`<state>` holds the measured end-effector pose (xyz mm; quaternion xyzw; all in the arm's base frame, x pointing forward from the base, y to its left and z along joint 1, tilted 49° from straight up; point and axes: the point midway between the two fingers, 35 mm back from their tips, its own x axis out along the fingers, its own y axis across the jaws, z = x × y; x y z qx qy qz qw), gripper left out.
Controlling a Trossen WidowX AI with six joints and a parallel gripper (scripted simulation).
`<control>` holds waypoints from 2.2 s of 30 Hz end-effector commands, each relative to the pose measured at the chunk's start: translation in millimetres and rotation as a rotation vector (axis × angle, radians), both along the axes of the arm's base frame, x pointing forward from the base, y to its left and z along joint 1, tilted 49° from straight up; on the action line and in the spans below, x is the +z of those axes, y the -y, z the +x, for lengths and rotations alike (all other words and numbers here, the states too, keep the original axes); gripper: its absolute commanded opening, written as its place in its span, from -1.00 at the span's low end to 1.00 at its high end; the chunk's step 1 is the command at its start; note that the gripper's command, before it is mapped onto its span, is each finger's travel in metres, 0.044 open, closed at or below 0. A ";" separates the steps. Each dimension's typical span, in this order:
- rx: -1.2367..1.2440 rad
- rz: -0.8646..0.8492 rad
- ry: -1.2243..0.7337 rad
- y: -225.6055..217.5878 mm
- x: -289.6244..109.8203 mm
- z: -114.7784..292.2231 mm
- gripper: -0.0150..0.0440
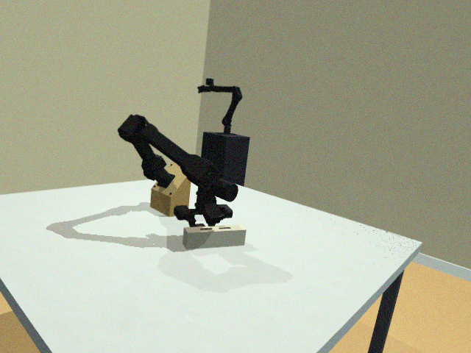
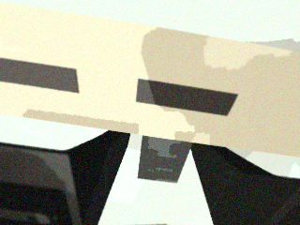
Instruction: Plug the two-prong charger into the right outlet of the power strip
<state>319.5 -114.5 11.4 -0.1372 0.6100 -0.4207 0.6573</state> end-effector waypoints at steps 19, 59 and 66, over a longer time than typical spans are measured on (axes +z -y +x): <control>0.000 -0.005 0.011 -1.0 -1.0 -3.1 1.00; 0.002 -0.013 0.028 -4.9 -5.0 -14.5 1.00; 0.002 -0.013 0.028 -7.8 -7.7 -22.0 1.00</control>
